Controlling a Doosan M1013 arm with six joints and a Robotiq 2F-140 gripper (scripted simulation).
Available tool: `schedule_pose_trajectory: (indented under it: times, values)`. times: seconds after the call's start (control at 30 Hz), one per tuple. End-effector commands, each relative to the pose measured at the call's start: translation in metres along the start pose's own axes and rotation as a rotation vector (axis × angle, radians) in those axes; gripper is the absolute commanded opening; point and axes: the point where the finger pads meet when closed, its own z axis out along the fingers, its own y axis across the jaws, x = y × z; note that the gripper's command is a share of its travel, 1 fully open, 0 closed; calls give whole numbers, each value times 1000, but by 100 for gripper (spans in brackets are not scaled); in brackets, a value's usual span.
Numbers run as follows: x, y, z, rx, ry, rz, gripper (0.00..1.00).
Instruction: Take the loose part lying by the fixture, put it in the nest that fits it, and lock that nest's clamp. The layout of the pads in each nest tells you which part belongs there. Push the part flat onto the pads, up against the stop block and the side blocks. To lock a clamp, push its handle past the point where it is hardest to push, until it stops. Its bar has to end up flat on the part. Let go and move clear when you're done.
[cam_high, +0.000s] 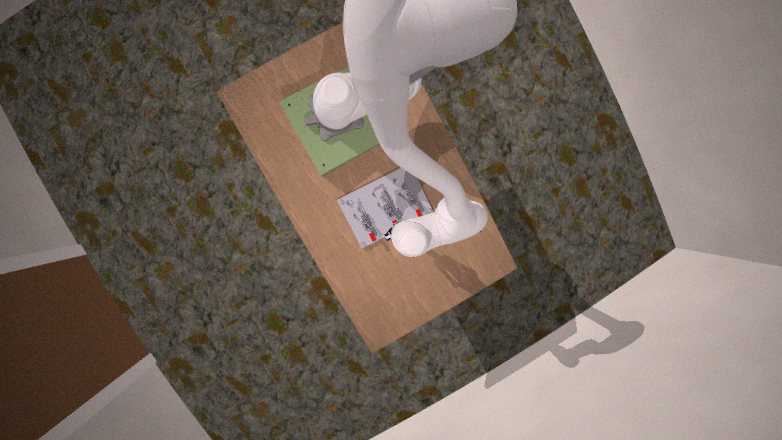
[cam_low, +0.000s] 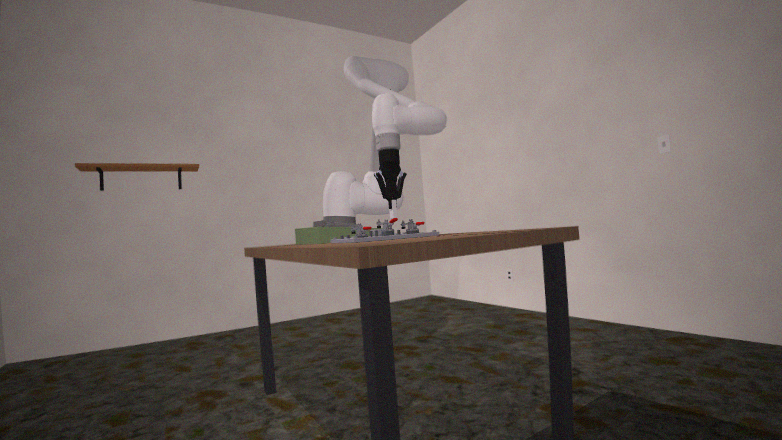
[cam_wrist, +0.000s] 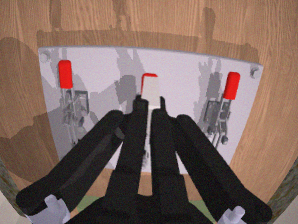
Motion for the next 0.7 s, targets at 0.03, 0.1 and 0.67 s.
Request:
schedule_pose_trajectory:
  times: [0.03, 0.1, 0.67]
  values:
    - [-1, 1, 3, 2, -2, 3, 10]
    - [-1, 1, 4, 2, -2, 3, 10]
    - [-1, 1, 5, 2, -2, 3, 10]
